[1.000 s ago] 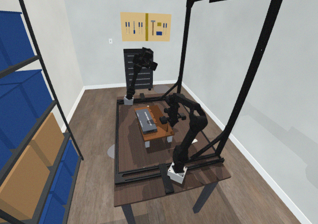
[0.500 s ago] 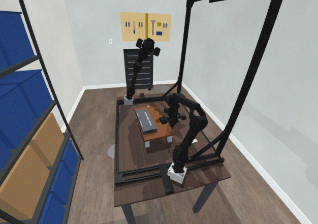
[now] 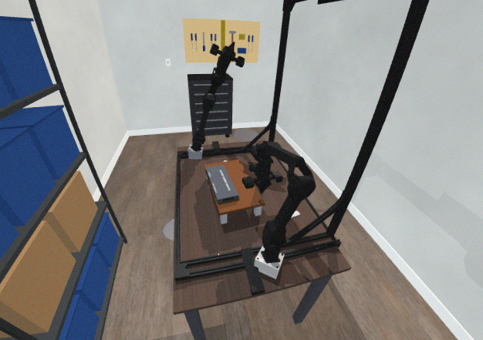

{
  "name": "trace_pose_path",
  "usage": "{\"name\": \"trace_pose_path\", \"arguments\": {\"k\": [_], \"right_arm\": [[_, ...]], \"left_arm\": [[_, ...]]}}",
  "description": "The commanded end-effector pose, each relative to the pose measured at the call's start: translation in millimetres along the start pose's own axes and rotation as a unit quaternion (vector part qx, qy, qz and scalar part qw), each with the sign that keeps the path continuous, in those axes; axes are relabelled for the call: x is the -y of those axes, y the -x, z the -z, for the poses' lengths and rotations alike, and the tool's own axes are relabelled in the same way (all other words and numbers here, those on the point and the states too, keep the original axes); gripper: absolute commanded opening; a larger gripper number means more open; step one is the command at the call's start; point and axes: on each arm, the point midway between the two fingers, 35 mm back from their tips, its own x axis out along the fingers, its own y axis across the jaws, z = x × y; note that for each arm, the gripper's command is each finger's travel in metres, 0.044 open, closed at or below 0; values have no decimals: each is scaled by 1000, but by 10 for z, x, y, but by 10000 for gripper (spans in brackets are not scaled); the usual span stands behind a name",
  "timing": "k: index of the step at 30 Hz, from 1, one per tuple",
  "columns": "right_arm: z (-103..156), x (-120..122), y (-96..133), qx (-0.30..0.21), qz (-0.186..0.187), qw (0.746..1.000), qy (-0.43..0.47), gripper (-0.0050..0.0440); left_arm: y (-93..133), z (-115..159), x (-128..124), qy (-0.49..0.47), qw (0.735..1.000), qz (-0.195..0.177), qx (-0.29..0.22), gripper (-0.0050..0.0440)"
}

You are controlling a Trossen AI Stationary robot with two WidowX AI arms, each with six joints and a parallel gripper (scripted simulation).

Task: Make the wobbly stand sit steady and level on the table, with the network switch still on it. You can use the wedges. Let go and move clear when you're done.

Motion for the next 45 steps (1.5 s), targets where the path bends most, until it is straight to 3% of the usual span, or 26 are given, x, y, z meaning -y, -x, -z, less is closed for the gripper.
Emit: {"name": "trace_pose_path", "arguments": {"k": [1,2,13,19,22,30,45], "right_arm": [[12,10,-53,5,3,1000,-3,0],[12,10,-53,5,3,1000,-3,0],[-1392,134,205,232,33,972,-8,0],[-1392,134,205,232,33,972,-8,0],[-1532,43,281,253,14,963,-92,0],[-1875,53,406,307,-16,894,-325,0],[-1875,58,409,307,-18,896,-321,0]], "left_arm": [[0,0,0,0,1000,0,0,0],[0,0,0,0,1000,0,0,0],[0,0,0,0,1000,0,0,0],[0,0,0,0,1000,0,0,0],[0,0,0,0,1000,0,0,0],[0,0,0,0,1000,0,0,0],[0,0,0,0,1000,0,0,0]]}}
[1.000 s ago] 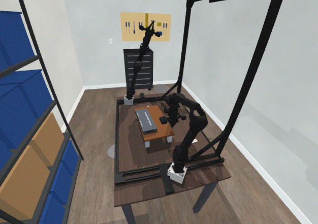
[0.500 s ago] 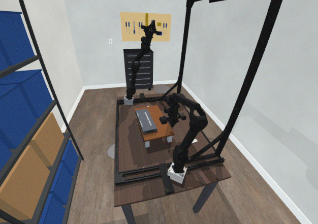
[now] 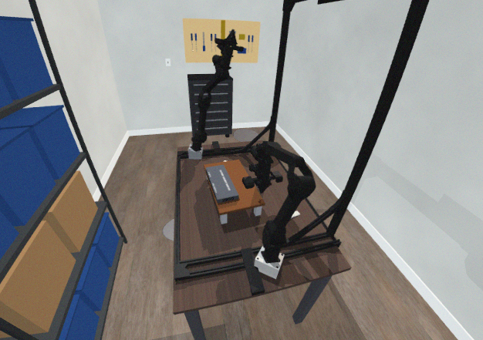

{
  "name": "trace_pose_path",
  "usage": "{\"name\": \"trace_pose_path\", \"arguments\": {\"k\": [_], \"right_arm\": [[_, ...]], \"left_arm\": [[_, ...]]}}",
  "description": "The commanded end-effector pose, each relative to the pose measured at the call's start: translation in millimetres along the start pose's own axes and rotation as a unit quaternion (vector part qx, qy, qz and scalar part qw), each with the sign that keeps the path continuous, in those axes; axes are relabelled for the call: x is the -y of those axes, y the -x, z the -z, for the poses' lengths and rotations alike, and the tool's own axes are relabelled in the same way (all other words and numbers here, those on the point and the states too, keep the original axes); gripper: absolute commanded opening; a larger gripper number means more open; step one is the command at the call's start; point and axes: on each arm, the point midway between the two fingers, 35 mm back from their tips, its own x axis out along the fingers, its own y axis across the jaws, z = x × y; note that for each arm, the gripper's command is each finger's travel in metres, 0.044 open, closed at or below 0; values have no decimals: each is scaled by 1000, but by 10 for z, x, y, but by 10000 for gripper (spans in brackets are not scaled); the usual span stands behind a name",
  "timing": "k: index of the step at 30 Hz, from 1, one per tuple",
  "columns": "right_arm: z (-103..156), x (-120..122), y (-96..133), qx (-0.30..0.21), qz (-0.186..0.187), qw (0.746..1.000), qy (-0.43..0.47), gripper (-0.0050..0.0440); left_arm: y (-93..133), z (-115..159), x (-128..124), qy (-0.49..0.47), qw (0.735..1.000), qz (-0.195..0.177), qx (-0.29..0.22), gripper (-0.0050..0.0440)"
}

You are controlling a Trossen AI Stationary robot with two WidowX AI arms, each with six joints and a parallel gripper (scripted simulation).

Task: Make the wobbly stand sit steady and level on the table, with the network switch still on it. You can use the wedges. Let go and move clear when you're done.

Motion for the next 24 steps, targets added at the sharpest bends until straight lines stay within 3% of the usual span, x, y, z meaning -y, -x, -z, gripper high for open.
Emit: {"name": "trace_pose_path", "arguments": {"k": [1,8,13,19,24], "right_arm": [[12,-2,-2,3,7,1000,-4,0],[15,-3,-3,3,8,1000,-6,0],[911,-37,198,-144,-1,989,-31,0],[1855,-81,672,-315,1,947,-63,0],[1907,-83,696,-315,1,947,-63,0]], "left_arm": [[0,0,0,0,1000,0,0,0],[0,0,0,0,1000,0,0,0],[0,0,0,0,1000,0,0,0],[0,0,0,0,1000,0,0,0],[0,0,0,0,1000,0,0,0]]}}
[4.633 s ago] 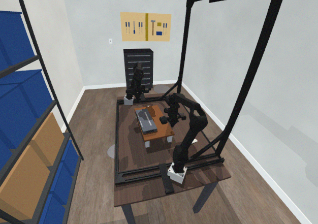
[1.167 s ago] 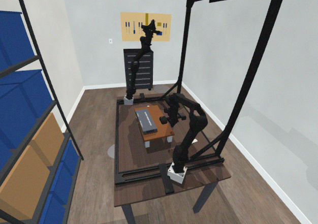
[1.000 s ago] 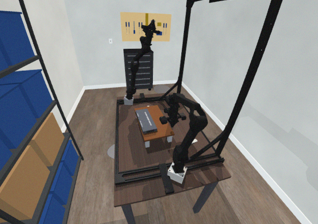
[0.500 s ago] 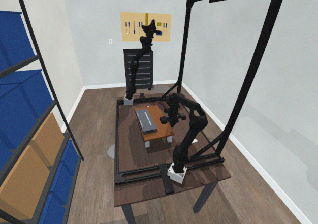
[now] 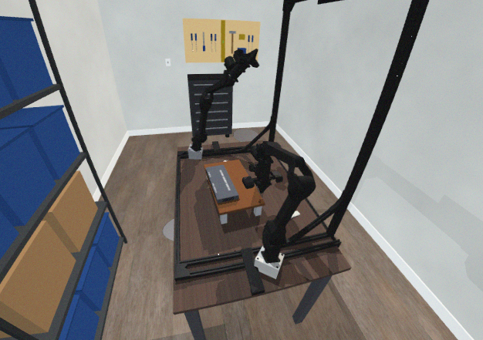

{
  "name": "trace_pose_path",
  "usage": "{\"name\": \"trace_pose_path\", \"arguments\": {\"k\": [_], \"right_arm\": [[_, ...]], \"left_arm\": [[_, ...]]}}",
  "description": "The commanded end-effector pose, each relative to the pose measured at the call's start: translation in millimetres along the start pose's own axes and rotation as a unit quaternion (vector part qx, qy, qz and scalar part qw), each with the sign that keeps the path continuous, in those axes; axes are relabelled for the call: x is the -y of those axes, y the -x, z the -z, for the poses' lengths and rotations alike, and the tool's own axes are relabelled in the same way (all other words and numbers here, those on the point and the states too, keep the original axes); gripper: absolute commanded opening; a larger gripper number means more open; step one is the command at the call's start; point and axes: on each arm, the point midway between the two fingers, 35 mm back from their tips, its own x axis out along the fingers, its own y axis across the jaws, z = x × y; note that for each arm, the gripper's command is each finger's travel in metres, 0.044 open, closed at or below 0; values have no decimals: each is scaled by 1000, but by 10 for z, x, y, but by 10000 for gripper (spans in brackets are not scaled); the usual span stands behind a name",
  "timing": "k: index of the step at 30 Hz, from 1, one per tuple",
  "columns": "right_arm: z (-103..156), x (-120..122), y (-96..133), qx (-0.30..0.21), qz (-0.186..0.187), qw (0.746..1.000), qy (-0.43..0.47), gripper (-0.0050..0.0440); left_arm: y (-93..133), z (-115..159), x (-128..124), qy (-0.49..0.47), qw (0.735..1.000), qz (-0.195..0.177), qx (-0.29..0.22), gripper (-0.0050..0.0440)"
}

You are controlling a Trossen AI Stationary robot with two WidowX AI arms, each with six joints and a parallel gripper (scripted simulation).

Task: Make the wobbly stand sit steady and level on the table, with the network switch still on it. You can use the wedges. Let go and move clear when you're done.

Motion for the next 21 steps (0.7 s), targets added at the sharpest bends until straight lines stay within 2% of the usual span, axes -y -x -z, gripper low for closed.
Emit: {"name": "trace_pose_path", "arguments": {"k": [1,2,6,12,13,19,21], "right_arm": [[21,-9,-12,-7,-3,1000,-4,0],[105,6,5,-19,1,1000,-5,0],[803,49,58,-130,6,991,-28,0],[1717,92,334,-293,22,954,-64,0],[1789,95,353,-293,22,954,-64,0],[1806,102,364,-300,25,951,-64,0],[2100,111,514,-351,32,933,-76,0]], "left_arm": [[0,0,0,0,1000,0,0,0],[0,0,0,0,1000,0,0,0],[0,0,0,0,1000,0,0,0],[0,0,0,0,1000,0,0,0],[0,0,0,0,1000,0,0,0],[0,0,0,0,1000,0,0,0],[0,0,0,0,1000,0,0,0]]}}
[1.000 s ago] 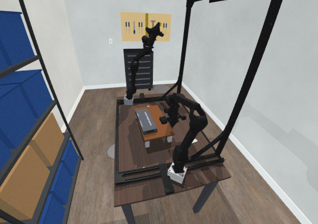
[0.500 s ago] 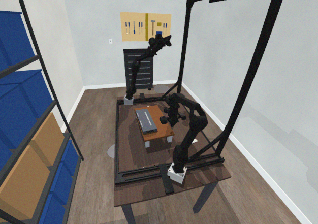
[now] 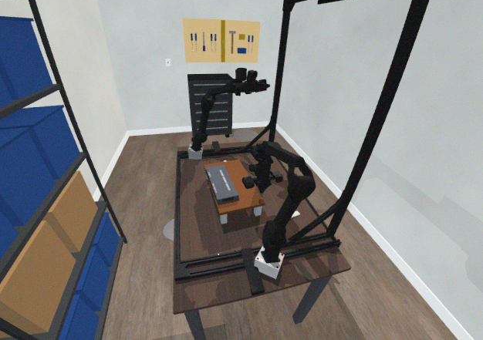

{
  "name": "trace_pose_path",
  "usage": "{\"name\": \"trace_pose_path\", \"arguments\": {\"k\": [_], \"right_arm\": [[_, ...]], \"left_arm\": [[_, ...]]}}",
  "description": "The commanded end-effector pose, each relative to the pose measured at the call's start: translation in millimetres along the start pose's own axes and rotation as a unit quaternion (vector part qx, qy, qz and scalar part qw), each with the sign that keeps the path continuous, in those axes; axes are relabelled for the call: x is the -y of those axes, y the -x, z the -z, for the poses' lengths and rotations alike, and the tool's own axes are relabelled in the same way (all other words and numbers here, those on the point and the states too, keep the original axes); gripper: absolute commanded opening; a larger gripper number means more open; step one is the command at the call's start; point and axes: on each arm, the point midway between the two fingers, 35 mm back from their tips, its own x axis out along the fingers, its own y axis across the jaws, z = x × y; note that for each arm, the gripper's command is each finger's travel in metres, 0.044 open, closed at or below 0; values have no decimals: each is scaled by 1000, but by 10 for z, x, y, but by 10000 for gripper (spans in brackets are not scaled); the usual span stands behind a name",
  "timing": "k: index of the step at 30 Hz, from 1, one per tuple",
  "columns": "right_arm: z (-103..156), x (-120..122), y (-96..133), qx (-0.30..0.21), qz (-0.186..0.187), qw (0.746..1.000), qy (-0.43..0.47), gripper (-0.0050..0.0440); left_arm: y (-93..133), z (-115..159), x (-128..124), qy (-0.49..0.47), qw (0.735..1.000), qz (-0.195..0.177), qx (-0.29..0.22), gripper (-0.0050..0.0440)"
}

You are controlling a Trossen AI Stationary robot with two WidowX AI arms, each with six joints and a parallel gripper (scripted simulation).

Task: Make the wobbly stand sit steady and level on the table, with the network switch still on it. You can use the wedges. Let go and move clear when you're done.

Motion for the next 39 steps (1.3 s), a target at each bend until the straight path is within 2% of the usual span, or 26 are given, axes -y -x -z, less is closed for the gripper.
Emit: {"name": "trace_pose_path", "arguments": {"k": [1,8,15,20,25,32,39], "right_arm": [[462,73,-61,-77,9,997,-19,0],[1544,226,37,-262,41,962,-68,0],[1565,233,54,-268,44,960,-68,0],[2266,309,320,-394,73,910,-104,0],[2853,353,713,-510,107,843,-137,0],[2843,353,740,-515,110,839,-137,0],[3450,354,1456,-661,165,710,-179,0]], "left_arm": [[0,0,0,0,1000,0,0,0],[0,0,0,0,1000,0,0,0],[0,0,0,0,1000,0,0,0],[0,0,0,0,1000,0,0,0],[0,0,0,0,1000,0,0,0],[0,0,0,0,1000,0,0,0],[0,0,0,0,1000,0,0,0]]}}
